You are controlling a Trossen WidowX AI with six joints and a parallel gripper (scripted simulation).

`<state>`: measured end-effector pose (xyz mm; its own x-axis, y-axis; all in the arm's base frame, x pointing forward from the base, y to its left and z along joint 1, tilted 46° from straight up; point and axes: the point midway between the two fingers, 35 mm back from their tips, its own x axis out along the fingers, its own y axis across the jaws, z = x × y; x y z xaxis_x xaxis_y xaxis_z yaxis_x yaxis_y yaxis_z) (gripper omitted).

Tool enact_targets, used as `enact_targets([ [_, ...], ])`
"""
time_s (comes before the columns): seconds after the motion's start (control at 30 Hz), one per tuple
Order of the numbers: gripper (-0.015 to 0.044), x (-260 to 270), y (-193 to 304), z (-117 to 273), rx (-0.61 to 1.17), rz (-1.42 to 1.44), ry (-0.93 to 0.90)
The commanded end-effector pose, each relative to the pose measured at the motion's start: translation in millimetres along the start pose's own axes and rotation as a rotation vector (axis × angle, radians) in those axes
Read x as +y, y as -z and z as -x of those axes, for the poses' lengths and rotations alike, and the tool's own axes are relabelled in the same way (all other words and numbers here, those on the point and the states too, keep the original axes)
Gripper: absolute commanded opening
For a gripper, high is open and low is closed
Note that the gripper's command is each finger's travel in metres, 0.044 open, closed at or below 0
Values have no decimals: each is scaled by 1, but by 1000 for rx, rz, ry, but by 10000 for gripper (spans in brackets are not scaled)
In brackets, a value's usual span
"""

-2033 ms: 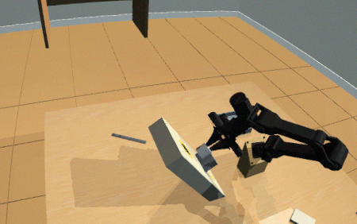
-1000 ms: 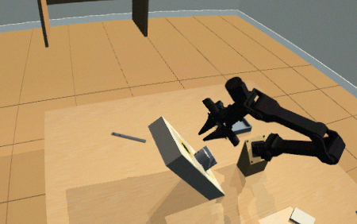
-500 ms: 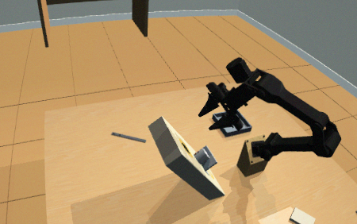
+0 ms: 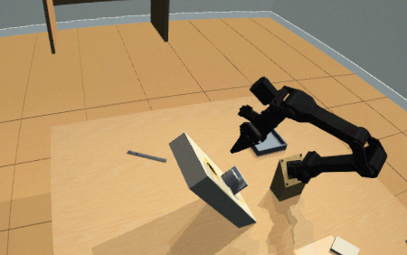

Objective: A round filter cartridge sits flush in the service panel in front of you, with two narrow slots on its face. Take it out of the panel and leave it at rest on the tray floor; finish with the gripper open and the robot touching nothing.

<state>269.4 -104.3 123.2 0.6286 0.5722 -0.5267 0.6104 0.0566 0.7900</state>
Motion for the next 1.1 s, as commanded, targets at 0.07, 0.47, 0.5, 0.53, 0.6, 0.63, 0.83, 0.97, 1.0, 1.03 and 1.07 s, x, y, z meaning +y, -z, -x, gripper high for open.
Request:
enact_targets([
  [0.07, 305, -47, 34, -25, 196, 830, 112],
  [0.47, 305, -52, 39, -27, 235, 984, 109],
  [0.5, 305, -52, 39, -27, 235, 984, 109],
  [0.53, 305, -52, 39, -27, 235, 984, 109],
  [0.6, 305, -53, 39, -27, 235, 984, 109],
  [0.63, 305, -53, 39, -28, 235, 984, 109],
  [0.83, 305, -55, 39, -37, 234, 984, 111],
  [0.97, 305, -56, 40, -44, 234, 984, 112],
  [1.0, 305, -56, 40, -45, 234, 984, 112],
  [1.03, 305, -57, 40, -47, 234, 984, 112],
  [1.07, 305, -57, 40, -49, 234, 984, 112],
])
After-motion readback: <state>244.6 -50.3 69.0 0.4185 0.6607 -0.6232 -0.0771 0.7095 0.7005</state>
